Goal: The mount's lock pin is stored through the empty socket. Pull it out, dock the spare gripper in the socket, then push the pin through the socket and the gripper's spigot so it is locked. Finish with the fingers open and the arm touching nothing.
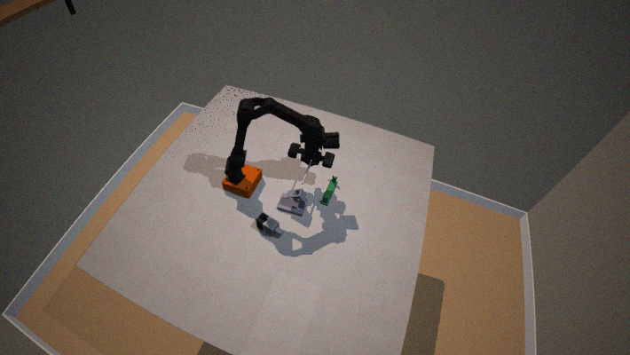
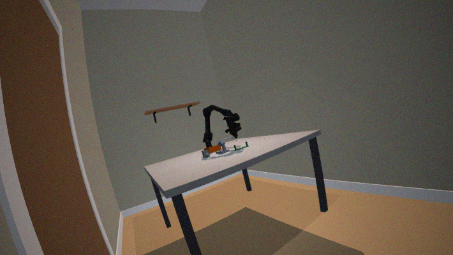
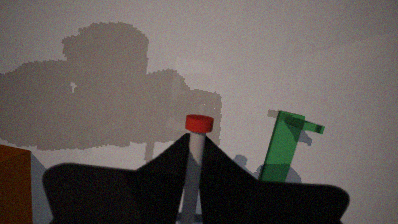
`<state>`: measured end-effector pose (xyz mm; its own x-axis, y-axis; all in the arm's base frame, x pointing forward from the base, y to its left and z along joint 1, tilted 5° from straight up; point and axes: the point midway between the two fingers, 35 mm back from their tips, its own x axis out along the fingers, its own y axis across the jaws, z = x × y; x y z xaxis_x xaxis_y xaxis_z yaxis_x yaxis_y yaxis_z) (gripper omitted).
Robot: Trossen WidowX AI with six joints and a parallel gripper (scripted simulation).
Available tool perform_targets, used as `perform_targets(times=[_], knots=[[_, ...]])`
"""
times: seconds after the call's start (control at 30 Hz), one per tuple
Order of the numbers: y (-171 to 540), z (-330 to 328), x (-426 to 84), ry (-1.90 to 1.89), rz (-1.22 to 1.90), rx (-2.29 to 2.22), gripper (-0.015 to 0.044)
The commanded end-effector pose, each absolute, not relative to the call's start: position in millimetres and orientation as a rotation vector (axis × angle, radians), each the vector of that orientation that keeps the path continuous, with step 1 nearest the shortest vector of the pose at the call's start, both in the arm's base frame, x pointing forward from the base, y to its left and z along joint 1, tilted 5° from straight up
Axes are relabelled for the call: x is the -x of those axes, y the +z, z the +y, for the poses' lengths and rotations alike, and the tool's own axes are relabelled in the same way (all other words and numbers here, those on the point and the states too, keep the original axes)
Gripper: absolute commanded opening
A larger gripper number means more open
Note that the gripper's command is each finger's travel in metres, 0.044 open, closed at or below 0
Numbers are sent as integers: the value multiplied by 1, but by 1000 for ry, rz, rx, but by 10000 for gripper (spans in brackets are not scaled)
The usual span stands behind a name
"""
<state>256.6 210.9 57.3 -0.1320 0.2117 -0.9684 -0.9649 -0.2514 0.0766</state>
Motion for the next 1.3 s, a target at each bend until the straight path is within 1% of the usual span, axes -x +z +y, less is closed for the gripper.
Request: perform_targets(times=[0.0,1.27], knots=[[58,214,-260,1563,986,1153,0],[64,284,-349,1496,1016,1105,0]])
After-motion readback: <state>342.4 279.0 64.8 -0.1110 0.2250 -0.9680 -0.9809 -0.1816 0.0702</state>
